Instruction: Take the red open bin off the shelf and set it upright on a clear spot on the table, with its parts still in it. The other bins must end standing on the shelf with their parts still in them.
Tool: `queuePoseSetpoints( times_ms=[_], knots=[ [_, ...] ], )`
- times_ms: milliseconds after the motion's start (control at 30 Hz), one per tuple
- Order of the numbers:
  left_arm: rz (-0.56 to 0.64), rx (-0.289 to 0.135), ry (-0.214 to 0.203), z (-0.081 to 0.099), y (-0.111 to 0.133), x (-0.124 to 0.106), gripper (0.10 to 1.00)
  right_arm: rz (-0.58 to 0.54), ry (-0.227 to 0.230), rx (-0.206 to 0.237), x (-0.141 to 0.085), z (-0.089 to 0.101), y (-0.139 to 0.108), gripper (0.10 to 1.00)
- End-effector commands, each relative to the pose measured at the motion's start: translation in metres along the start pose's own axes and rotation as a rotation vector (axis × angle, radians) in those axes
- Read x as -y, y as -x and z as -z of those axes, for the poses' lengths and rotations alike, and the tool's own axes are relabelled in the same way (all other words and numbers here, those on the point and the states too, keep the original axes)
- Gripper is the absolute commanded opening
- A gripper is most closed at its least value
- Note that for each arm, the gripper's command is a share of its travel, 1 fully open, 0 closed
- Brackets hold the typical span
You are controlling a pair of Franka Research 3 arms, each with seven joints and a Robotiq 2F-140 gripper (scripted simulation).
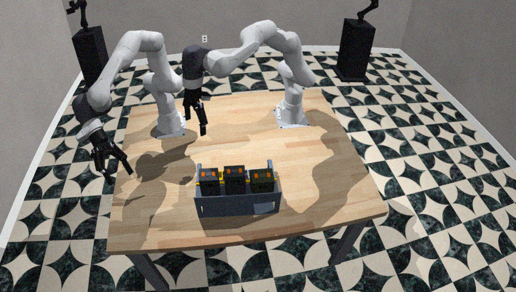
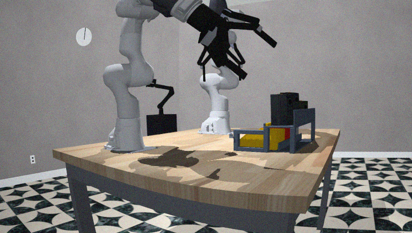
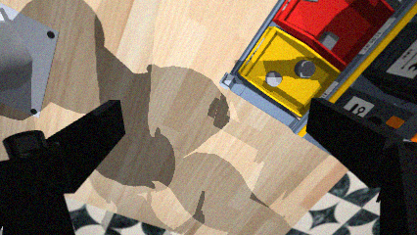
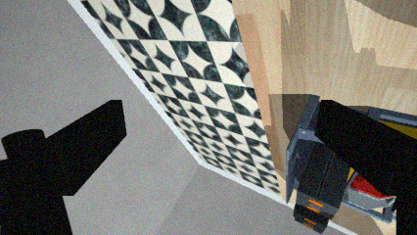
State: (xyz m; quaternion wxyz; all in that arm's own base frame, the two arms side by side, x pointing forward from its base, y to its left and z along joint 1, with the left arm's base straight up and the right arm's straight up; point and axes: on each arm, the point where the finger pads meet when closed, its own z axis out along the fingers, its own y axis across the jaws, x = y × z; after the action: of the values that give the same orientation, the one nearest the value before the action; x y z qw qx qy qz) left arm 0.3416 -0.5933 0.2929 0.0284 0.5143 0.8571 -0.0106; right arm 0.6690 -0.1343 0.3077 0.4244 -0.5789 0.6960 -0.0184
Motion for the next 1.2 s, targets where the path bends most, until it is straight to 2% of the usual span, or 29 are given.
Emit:
queuePoseSetpoints(
  times_ms=[0,167,300,367,467,500,967,1033,1067,1167],
  knots=[
    [0.114,-0.004,0.000,0.003,-0.004,-0.029,1.000,-0.069,0.026,0.004,0.005,0.014,0.015,1.000],
    [0.329,-0.007,0.008,0.009,-0.019,-0.104,1.000,-0.070,0.027,-0.001,0.015,0.031,0.028,1.000],
    [0.419,-0.008,0.011,0.012,-0.028,-0.135,1.000,-0.071,0.027,-0.002,0.016,0.034,0.030,1.000],
    [0.450,-0.008,0.013,0.012,-0.031,-0.146,1.000,-0.071,0.027,-0.002,0.016,0.034,0.030,1.000],
    [0.450,-0.008,0.013,0.012,-0.031,-0.146,1.000,-0.071,0.027,-0.002,0.016,0.034,0.030,1.000],
    [0.486,-0.009,0.014,0.014,-0.035,-0.158,1.000,-0.071,0.027,-0.002,0.016,0.034,0.030,1.000],
    [0.675,-0.011,0.021,0.019,-0.060,-0.220,1.000,-0.071,0.027,-0.002,0.016,0.034,0.030,1.000],
    [0.675,-0.011,0.021,0.019,-0.060,-0.220,1.000,-0.071,0.027,-0.002,0.016,0.034,0.030,1.000],
    [0.717,-0.011,0.023,0.021,-0.066,-0.233,1.000,-0.071,0.027,-0.002,0.016,0.034,0.030,1.000],
    [0.757,-0.011,0.024,0.022,-0.073,-0.246,1.000,-0.070,0.029,-0.004,0.015,0.033,0.032,1.000]
  ],
)
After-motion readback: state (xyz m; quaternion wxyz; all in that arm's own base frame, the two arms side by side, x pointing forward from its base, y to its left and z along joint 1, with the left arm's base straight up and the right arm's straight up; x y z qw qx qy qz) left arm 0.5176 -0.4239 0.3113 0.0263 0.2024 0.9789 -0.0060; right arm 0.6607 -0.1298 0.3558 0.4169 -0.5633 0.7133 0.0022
